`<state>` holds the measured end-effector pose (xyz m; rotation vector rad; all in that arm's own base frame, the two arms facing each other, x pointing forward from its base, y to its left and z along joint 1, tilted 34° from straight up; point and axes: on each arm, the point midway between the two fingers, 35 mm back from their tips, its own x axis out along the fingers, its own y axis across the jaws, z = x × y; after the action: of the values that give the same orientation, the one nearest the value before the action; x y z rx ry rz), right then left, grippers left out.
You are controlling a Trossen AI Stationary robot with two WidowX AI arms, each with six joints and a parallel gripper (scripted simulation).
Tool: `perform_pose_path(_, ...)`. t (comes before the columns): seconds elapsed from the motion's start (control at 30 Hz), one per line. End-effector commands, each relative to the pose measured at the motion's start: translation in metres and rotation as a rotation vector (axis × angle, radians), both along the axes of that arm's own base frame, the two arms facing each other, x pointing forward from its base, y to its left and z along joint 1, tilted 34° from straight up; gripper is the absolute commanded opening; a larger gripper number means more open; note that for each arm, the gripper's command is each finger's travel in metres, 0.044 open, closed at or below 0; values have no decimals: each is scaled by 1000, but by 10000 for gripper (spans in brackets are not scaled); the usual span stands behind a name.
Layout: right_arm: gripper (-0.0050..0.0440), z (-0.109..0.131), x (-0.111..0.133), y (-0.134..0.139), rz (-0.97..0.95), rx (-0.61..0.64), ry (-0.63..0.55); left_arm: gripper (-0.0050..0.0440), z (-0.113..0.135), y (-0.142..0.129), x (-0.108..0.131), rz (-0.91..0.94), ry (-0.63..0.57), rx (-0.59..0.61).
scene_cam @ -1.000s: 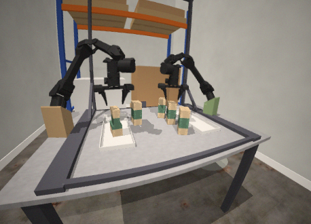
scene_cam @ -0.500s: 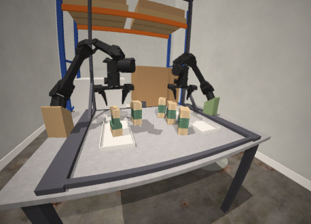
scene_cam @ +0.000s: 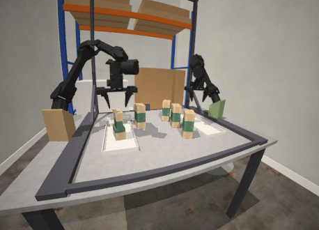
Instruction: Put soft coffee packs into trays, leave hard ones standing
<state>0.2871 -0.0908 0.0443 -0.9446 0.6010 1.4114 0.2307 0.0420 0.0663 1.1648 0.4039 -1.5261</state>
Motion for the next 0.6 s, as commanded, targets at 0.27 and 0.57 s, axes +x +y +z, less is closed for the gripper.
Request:
perform_pose_path(0.27, 368, 4, 2, -2, 3, -13, -15, 375, 2, 2, -4, -6, -18, 13)
perform_pose_path(0.57, 368, 4, 2, -2, 3, -13, -15, 375, -10, 34, 54, -134, -104, 32)
